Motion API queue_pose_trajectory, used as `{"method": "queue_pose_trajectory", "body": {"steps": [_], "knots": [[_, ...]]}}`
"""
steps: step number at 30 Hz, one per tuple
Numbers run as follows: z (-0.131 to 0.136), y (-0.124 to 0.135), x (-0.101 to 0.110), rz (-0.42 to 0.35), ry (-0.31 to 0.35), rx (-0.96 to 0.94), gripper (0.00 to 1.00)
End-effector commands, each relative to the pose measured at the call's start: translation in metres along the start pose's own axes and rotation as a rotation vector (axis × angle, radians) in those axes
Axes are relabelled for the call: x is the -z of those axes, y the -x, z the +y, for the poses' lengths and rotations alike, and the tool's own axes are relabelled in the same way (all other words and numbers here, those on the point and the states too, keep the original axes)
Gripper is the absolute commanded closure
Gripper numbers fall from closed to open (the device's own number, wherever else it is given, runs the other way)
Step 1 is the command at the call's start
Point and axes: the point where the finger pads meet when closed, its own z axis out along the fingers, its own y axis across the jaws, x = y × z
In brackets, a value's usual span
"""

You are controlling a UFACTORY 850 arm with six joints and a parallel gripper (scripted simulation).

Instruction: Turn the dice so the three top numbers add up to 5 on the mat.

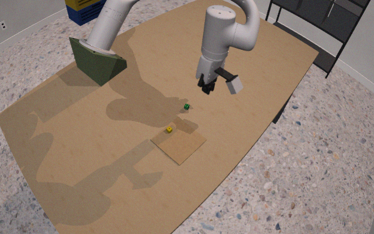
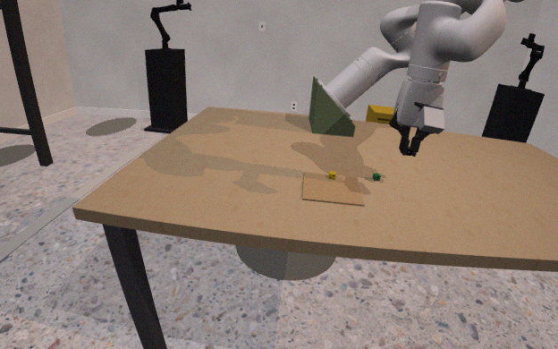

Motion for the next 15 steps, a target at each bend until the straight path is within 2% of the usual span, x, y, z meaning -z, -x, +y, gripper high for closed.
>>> {"method": "queue_pose_trajectory", "body": {"steps": [1, 3, 5, 7, 8, 10, 11, 15], "knots": [[0.000, -0.001, 0.001, 0.002, 0.000, 0.001, 0.89], [0.012, -0.005, 0.002, 0.002, 0.001, -0.003, 0.89], [0.066, -0.019, 0.005, 0.002, 0.003, -0.019, 0.89], [0.066, -0.019, 0.005, 0.002, 0.003, -0.019, 0.89], [0.095, -0.023, 0.005, 0.002, 0.003, -0.029, 0.89], [0.102, -0.025, 0.006, 0.002, 0.003, -0.029, 0.89], [0.131, -0.027, 0.006, 0.002, 0.002, -0.038, 0.89], [0.135, -0.028, 0.006, 0.002, 0.002, -0.038, 0.89]]}}
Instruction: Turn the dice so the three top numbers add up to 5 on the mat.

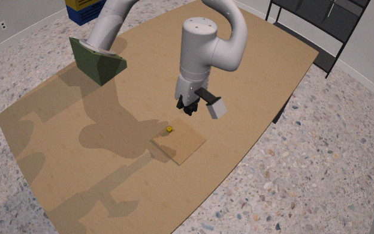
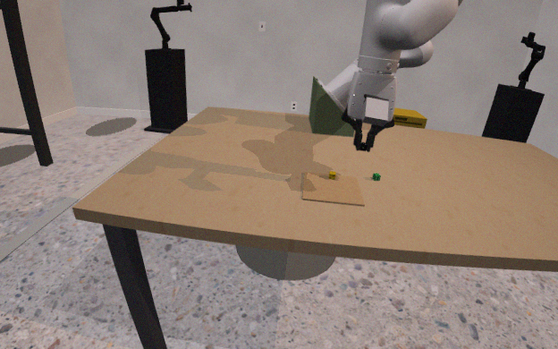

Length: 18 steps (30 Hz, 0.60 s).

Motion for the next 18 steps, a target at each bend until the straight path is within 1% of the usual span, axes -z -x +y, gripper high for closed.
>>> {"method": "queue_pose_trajectory", "body": {"steps": [1, 2, 4, 18], "knots": [[0.042, -0.010, 0.000, -0.004, -0.003, -0.008, 0.89], [0.054, -0.010, 0.000, -0.004, -0.004, -0.011, 0.89], [0.056, -0.010, 0.000, -0.004, -0.004, -0.011, 0.89], [0.056, -0.010, -0.001, -0.004, -0.004, -0.011, 0.89]]}}
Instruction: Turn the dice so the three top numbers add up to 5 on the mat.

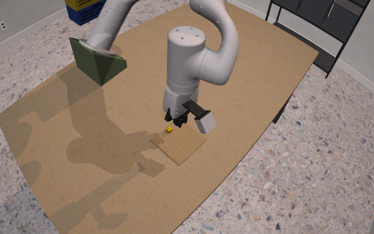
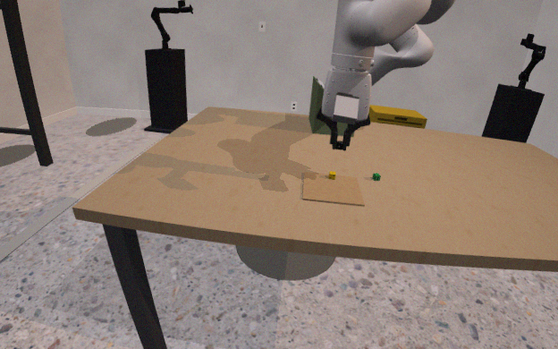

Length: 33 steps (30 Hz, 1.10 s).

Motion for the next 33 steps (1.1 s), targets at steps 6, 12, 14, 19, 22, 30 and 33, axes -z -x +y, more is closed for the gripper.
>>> {"method": "queue_pose_trajectory", "body": {"steps": [6, 12, 14, 19, 22, 30, 33], "knots": [[0.000, -0.001, -0.009, 0.002, 0.000, 0.000, 0.89], [0.000, -0.001, -0.033, 0.002, 0.000, 0.000, 0.89], [0.000, -0.001, -0.043, 0.002, 0.000, 0.000, 0.89], [0.000, -0.001, -0.057, 0.002, 0.000, 0.000, 0.89], [0.000, -0.001, -0.071, 0.002, 0.000, 0.000, 0.89], [0.001, -0.001, -0.093, 0.002, 0.000, 0.000, 0.89], [0.001, -0.001, -0.094, 0.002, 0.000, 0.000, 0.89]]}}
